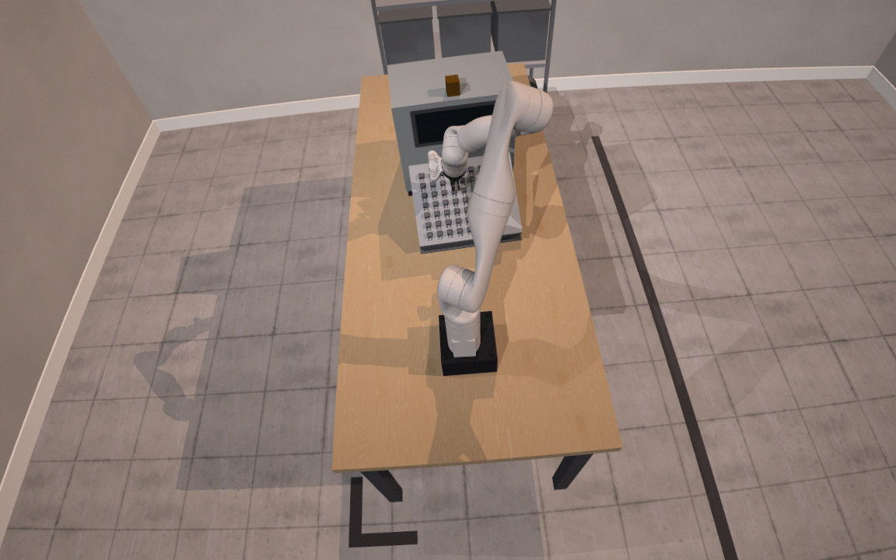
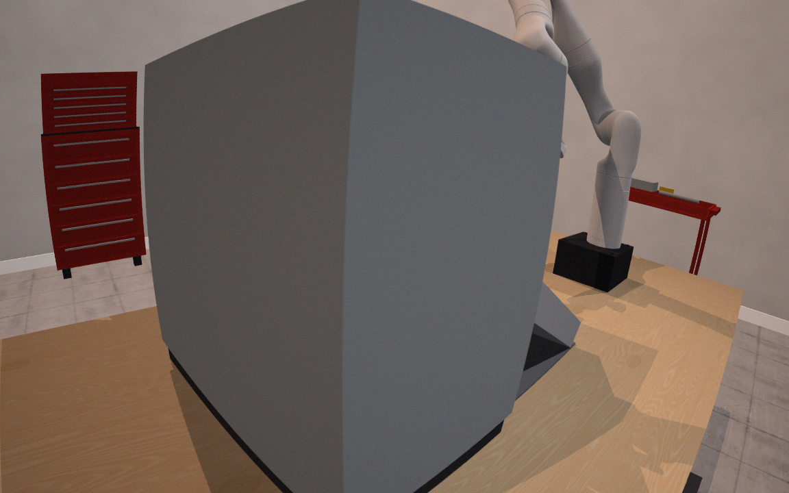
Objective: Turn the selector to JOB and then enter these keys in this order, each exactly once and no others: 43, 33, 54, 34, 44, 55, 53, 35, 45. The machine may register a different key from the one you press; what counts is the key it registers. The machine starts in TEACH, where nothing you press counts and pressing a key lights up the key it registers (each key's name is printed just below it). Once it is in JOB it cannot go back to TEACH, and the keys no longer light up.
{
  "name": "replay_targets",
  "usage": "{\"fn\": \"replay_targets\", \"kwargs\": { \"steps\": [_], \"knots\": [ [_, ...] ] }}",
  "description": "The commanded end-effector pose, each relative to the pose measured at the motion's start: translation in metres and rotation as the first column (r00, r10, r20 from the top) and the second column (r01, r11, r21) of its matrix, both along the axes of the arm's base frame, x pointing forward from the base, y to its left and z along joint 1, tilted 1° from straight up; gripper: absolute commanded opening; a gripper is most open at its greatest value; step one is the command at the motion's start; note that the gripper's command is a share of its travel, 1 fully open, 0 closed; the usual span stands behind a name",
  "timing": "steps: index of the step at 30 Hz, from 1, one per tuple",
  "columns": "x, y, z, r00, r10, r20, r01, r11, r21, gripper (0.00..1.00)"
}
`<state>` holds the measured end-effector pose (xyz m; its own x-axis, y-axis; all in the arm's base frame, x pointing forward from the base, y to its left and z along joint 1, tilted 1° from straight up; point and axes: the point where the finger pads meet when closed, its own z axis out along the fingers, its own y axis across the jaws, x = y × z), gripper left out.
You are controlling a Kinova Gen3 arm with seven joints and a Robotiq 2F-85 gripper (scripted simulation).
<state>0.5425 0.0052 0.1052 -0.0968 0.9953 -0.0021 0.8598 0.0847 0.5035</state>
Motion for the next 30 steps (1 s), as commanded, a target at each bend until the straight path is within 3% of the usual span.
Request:
{"fn": "replay_targets", "kwargs": {
  "steps": [1, 10, 30],
  "knots": [
    [-0.006, -0.005, -0.003, 1.0, 0.0, 0.002, 0.0, 1.0, -0.001, 0.1],
    [-0.049, -0.035, -0.03, 1.0, 0.0, 0.002, 0.0, 1.0, -0.001, 0.1],
    [-0.048, -0.038, -0.042, 1.0, 0.0, 0.002, 0.0, 1.0, -0.001, 0.1]
  ]
}}
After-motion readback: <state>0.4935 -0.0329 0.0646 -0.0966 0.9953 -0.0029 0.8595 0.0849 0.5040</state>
